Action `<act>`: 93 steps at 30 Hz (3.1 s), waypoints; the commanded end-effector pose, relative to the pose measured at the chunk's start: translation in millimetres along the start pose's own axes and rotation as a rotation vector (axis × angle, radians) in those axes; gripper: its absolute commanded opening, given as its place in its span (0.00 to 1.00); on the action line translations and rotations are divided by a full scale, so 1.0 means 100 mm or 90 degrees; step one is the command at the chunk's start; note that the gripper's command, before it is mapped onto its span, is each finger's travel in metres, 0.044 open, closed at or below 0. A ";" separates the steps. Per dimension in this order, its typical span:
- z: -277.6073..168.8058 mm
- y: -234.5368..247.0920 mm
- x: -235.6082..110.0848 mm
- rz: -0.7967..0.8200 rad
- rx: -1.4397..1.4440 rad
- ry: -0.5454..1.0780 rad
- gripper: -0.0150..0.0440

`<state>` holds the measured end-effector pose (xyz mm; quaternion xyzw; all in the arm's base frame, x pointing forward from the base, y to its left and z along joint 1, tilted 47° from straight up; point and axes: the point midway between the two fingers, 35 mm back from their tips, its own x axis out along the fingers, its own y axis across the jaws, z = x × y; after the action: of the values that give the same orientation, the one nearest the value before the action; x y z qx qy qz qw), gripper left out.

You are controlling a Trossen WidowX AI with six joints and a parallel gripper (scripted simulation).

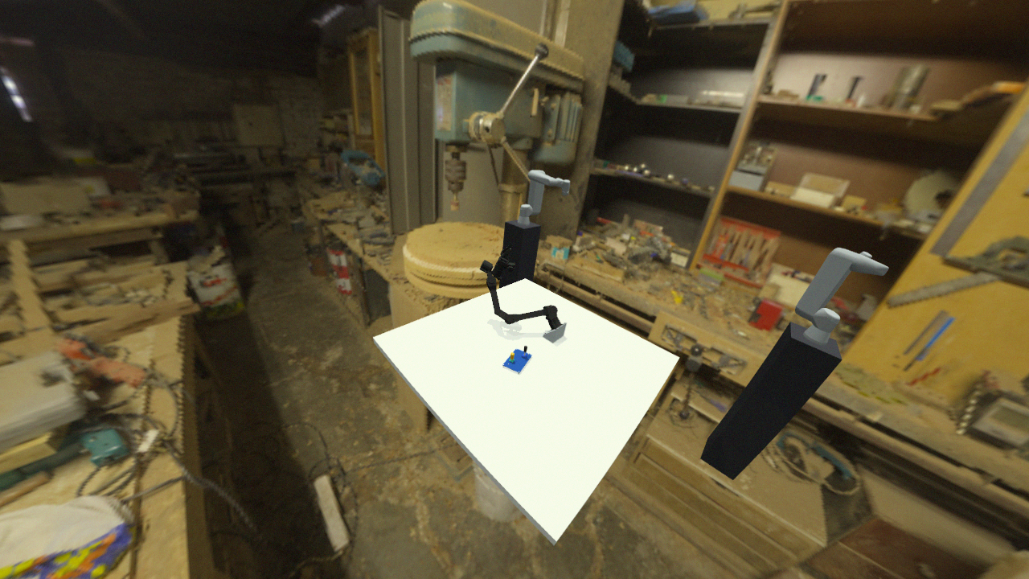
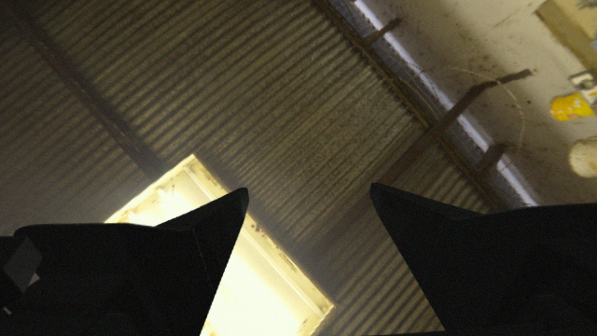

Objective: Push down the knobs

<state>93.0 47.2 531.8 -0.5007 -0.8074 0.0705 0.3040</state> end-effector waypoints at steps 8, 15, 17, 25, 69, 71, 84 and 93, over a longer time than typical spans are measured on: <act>0.19 -0.14 0.20 0.059 0.046 -0.031 0.58; 0.46 -0.21 0.46 0.133 0.105 -0.055 0.26; 0.52 -0.21 0.53 0.155 0.121 -0.060 0.25; 0.78 -0.17 0.77 0.250 0.186 -0.067 0.25; 1.71 1.09 1.46 0.703 0.442 0.092 0.25; 1.74 1.16 1.46 0.721 0.457 0.107 0.25; 1.85 1.77 1.35 0.843 0.573 0.269 0.25; 1.92 2.13 1.19 0.922 0.632 0.383 0.25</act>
<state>98.8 285.1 353.8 -0.6985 -0.1115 0.4507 0.5446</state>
